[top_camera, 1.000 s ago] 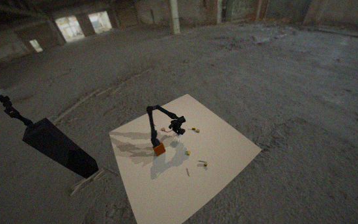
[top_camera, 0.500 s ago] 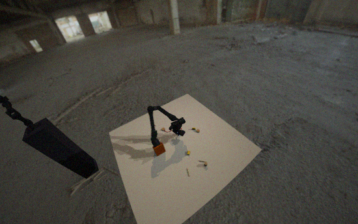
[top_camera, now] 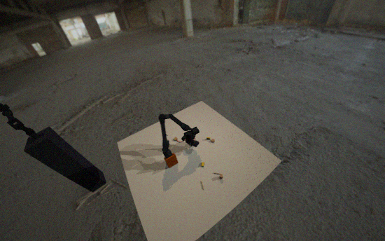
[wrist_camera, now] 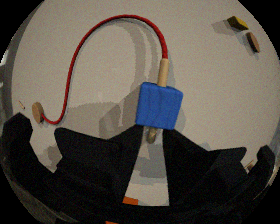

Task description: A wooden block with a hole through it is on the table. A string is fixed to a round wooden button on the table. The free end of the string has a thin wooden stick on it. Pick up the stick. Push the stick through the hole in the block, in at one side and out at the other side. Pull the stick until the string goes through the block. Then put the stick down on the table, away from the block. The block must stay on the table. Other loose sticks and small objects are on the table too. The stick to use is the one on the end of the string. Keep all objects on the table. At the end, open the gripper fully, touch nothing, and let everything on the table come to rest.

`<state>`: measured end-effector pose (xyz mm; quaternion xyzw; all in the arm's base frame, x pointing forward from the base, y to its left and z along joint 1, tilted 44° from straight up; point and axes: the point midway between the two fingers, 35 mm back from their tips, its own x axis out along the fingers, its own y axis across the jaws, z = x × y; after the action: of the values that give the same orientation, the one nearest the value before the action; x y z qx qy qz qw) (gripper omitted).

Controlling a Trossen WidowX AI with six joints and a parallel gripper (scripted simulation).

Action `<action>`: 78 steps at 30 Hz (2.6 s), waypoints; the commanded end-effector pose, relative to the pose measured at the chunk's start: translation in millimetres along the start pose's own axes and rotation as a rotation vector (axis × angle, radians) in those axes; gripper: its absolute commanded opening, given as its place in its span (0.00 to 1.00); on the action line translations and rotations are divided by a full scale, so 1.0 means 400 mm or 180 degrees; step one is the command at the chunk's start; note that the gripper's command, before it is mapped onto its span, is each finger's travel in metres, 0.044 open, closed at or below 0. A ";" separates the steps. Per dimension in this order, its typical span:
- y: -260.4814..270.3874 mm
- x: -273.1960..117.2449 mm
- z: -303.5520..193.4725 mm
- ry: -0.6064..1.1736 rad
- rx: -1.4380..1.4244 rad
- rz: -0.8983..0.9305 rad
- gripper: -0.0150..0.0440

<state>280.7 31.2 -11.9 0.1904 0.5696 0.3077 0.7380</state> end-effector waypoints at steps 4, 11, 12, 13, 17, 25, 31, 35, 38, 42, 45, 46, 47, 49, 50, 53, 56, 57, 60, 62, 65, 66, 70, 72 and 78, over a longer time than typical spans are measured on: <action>0.000 0.000 0.000 -0.0001 -0.0001 0.0000 0.25; 0.001 -0.001 0.000 -0.0019 0.0014 0.0000 0.25; 0.001 -0.001 -0.001 -0.0034 0.0024 -0.0001 0.25; 0.002 -0.001 -0.001 -0.0052 0.0037 -0.0002 0.25; 0.002 -0.002 0.003 -0.0076 0.0012 -0.0018 0.25; 0.004 -0.002 0.005 -0.0075 -0.0002 -0.0030 0.25; 0.004 -0.001 -0.010 -0.0078 -0.0002 -0.0033 0.25; 0.004 0.000 -0.021 -0.0078 -0.0002 -0.0036 0.25; 0.004 0.000 -0.030 -0.0078 -0.0002 -0.0036 0.25; 0.004 0.000 -0.040 -0.0076 -0.0002 -0.0036 0.25; 0.004 -0.001 -0.048 -0.0075 -0.0001 -0.0035 0.25; 0.004 -0.001 -0.051 -0.0075 -0.0001 -0.0035 0.25; 0.004 -0.001 -0.053 -0.0075 -0.0001 -0.0035 0.25; 0.004 -0.001 -0.058 -0.0075 -0.0001 -0.0035 0.25; 0.003 -0.001 -0.061 -0.0074 -0.0001 -0.0035 0.25; 0.003 -0.001 -0.069 -0.0074 0.0000 -0.0035 0.25; 0.003 -0.001 -0.076 -0.0074 0.0000 -0.0035 0.25; 0.003 -0.001 -0.079 -0.0074 0.0000 -0.0034 0.25; 0.003 -0.001 -0.086 -0.0073 0.0000 -0.0034 0.25; 0.003 0.000 -0.091 -0.0073 0.0001 -0.0034 0.25; 0.003 0.000 -0.099 -0.0073 0.0001 -0.0033 0.25; 0.003 0.000 -0.101 -0.0073 0.0001 -0.0033 0.25; 0.003 0.000 -0.112 -0.0072 0.0001 -0.0032 0.25; 0.003 0.000 -0.117 -0.0072 0.0002 -0.0031 0.25; 0.003 0.000 -0.132 -0.0071 0.0002 -0.0029 0.25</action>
<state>235.7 28.6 -23.9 0.1920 0.5615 0.3017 0.7462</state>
